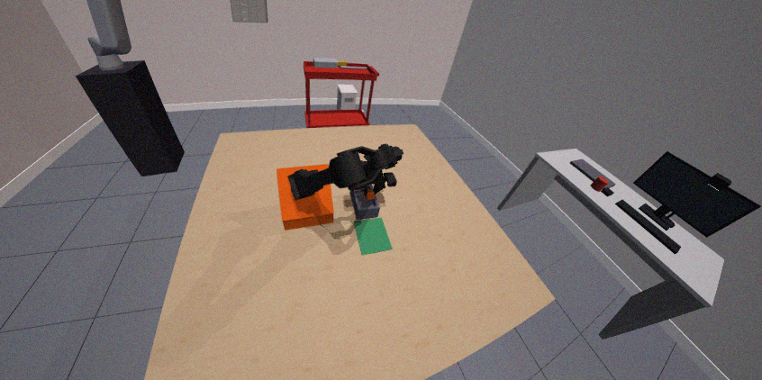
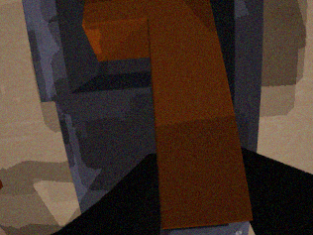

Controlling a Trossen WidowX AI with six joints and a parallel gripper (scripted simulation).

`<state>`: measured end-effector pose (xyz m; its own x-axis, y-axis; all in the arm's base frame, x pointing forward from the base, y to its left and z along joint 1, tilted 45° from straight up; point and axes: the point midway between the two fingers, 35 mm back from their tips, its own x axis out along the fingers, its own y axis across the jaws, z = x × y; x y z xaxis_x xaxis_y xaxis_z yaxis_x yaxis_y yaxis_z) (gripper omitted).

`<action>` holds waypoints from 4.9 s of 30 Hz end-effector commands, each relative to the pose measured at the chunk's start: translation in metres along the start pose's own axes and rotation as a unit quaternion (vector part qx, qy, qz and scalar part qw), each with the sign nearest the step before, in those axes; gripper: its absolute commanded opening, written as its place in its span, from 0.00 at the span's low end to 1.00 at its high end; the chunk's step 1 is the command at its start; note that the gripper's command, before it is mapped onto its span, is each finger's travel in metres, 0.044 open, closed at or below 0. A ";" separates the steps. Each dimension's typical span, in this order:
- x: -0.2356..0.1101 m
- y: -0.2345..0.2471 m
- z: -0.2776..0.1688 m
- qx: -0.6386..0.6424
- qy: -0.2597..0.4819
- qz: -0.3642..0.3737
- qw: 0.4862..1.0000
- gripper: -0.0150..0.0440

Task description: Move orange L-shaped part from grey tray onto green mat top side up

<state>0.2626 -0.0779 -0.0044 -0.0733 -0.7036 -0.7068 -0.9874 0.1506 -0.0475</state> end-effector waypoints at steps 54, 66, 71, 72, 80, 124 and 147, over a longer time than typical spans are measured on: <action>-0.081 -0.001 0.001 0.001 -0.003 -0.003 1.000 0.25; -0.077 0.002 -0.043 0.001 -0.002 -0.003 1.000 0.25; -0.076 0.003 -0.066 0.001 -0.002 -0.003 1.000 0.25; -0.076 0.003 -0.070 0.001 -0.001 -0.003 1.000 0.25; -0.076 0.006 -0.105 0.001 -0.001 -0.003 1.000 0.25; -0.040 0.013 -0.166 0.001 0.001 -0.004 1.000 0.25; -0.004 0.013 -0.166 0.001 0.002 -0.004 1.000 0.25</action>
<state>0.2283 -0.1867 0.1205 -0.0644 -0.7115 -0.6997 -0.9864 0.1517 -0.0634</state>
